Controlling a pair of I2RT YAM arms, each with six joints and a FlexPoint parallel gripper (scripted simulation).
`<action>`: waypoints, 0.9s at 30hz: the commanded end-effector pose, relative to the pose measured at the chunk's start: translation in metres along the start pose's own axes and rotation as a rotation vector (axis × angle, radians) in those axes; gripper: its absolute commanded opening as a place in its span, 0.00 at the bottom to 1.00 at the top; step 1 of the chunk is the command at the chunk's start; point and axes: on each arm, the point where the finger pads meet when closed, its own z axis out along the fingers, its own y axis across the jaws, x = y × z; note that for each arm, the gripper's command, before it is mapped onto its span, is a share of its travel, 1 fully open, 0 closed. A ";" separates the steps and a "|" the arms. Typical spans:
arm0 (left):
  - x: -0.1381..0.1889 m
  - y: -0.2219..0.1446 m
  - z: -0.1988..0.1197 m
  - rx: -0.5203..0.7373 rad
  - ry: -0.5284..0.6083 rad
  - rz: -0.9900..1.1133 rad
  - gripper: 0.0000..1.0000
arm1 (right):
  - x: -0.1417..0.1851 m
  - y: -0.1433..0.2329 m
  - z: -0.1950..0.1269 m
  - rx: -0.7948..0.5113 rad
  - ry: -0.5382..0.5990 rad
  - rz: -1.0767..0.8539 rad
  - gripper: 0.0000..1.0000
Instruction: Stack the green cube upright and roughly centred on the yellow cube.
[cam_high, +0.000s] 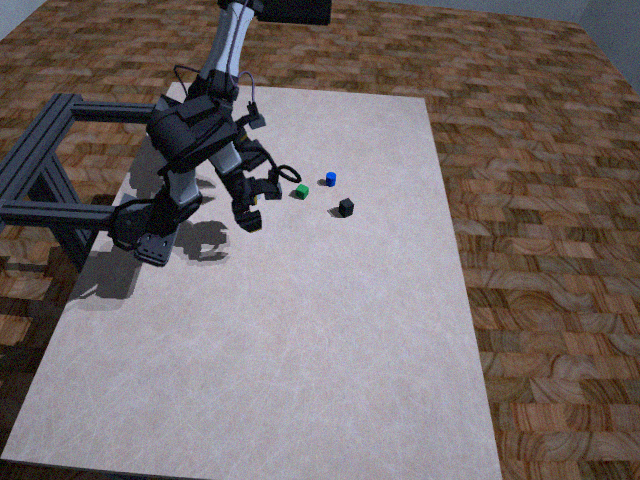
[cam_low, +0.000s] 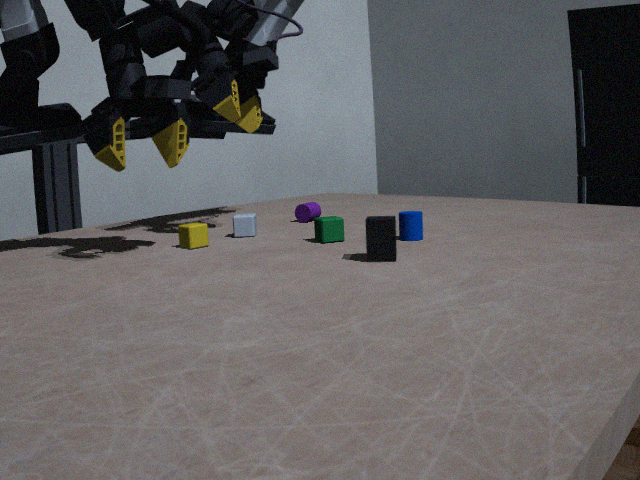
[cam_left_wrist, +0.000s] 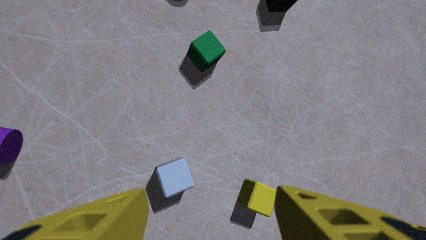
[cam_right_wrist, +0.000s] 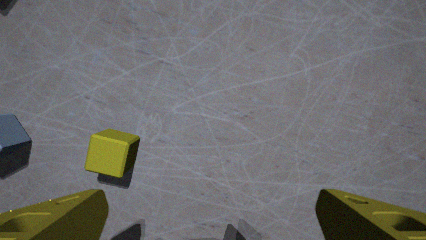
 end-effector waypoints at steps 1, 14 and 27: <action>-0.002 0.034 -0.007 -0.195 0.038 -0.104 0.61 | -0.004 0.022 -0.010 -0.096 -0.062 -0.198 1.00; -0.004 0.133 -0.012 -0.484 0.073 -0.301 0.61 | 0.024 0.066 -0.035 -0.262 -0.133 -0.536 1.00; -0.009 0.148 -0.010 -0.524 0.055 -0.357 0.61 | 0.027 0.066 -0.034 -0.254 -0.123 -0.542 1.00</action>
